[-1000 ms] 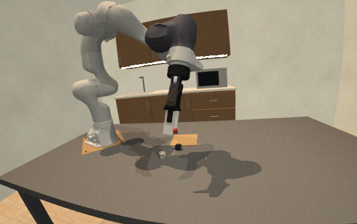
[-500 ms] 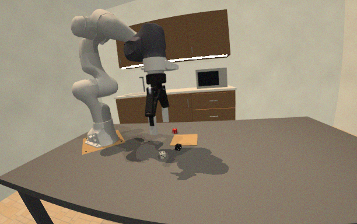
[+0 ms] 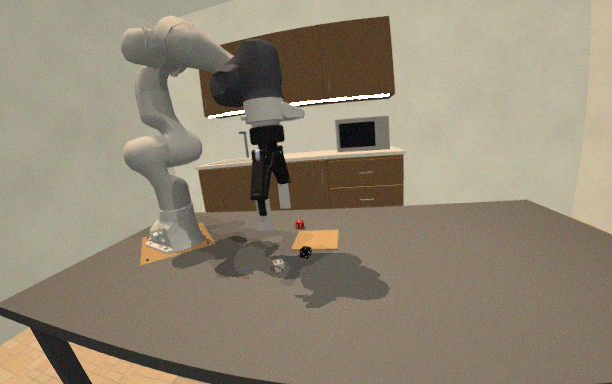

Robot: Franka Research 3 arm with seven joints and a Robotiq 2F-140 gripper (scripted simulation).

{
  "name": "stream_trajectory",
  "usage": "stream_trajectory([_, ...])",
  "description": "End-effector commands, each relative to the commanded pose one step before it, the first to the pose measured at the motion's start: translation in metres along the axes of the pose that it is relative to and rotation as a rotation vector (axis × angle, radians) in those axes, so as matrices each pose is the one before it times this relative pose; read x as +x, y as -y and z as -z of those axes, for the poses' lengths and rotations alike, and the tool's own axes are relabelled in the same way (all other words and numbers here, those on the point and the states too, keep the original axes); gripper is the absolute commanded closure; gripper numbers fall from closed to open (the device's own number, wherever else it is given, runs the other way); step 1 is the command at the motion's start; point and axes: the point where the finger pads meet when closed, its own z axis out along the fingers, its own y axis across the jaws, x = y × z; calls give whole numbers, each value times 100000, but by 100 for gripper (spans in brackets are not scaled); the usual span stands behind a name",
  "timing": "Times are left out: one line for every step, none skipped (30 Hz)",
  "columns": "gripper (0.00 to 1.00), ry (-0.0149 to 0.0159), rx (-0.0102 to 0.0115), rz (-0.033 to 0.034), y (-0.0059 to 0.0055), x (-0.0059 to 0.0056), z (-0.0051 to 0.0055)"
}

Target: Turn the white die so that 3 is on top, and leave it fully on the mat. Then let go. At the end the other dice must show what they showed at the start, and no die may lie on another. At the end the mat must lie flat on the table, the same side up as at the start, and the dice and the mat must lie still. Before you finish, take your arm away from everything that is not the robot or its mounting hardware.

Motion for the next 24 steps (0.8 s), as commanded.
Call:
stream_trajectory([0,-612,24,1141,-10,124,43])
stream_trajectory([0,0,0,0,0,0,0])
stream_trajectory([0,0,0,0,0,0,0])
stream_trajectory([0,0,0,0,0,0,0])
stream_trajectory([0,0,0,0,0,0,0])
stream_trajectory([0,0,0,0,0,0,0])
stream_trajectory([0,0,0,0,0,0,0])
stream_trajectory([0,0,0,0,0,0,0])
stream_trajectory([0,0,0,0,0,0,0])
stream_trajectory([0,0,0,0,0,0,0])
stream_trajectory([0,0,0,0,0,0,0])
stream_trajectory([0,0,0,0,0,0,0])
stream_trajectory([0,0,0,0,0,0,0])
stream_trajectory([0,8,-2,-1,0,0,-5])
stream_trajectory([0,51,-15,-10,-1,-1,-30])
stream_trajectory([0,128,-38,-24,-2,-3,-75])
stream_trajectory([0,226,-66,-41,-3,-5,-133])
stream_trajectory([0,336,-98,-60,-3,-7,-199])
stream_trajectory([0,88,-26,-16,-7,-12,-384])
stream_trajectory([0,0,0,0,-9,-16,-514])
stream_trajectory([0,0,0,0,-10,-19,-603])
stream_trajectory([0,0,0,0,-12,-21,-662])
stream_trajectory([0,0,0,0,-12,-22,-700])
stream_trajectory([0,0,0,0,-12,-23,-717])
